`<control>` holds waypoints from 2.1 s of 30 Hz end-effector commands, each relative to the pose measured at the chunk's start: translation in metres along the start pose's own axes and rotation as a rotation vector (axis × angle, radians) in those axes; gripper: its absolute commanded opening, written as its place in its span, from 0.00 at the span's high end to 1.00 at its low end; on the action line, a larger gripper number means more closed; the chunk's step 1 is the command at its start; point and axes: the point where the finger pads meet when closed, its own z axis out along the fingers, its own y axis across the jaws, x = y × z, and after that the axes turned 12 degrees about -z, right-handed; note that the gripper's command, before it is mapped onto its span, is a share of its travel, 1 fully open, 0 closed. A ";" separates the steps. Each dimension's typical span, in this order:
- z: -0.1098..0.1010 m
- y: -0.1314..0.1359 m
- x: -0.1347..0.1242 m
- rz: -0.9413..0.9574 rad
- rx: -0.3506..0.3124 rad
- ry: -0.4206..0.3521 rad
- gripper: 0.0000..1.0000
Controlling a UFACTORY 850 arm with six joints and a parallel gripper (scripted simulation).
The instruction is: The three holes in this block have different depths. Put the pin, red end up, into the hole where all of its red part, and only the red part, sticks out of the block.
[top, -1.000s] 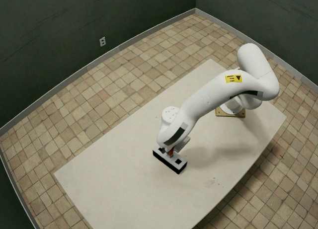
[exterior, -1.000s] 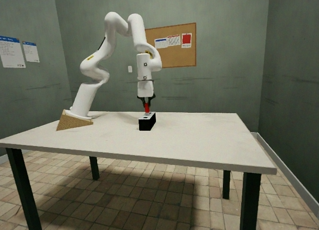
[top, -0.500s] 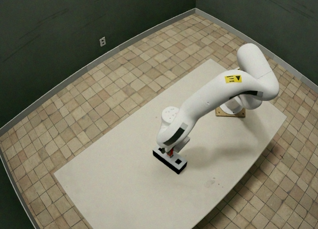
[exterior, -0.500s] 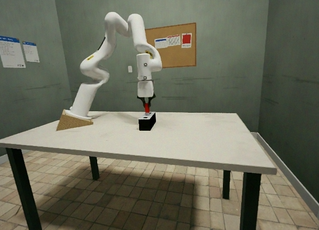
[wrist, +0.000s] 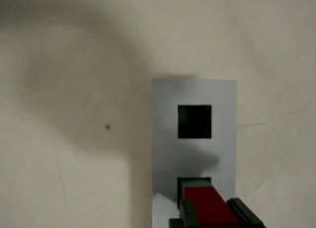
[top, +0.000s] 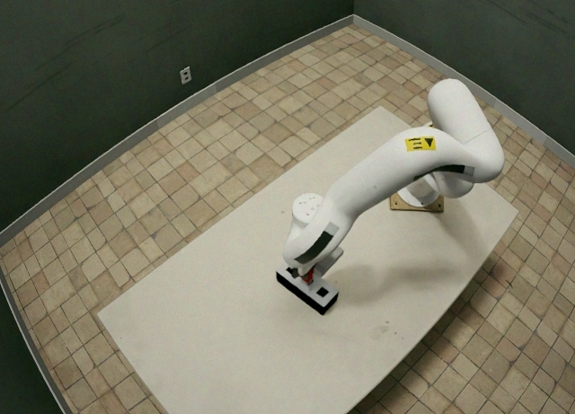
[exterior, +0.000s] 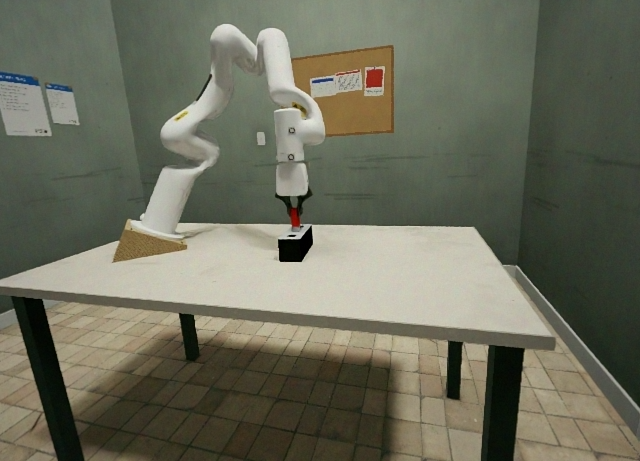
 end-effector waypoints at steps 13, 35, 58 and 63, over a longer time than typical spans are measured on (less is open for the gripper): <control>-0.001 -0.001 0.000 0.000 -0.001 -0.001 1.00; 0.003 0.001 0.000 -0.001 -0.002 -0.001 1.00; 0.007 0.000 0.000 0.000 -0.002 -0.001 1.00; 0.007 0.000 0.000 0.000 -0.002 -0.001 1.00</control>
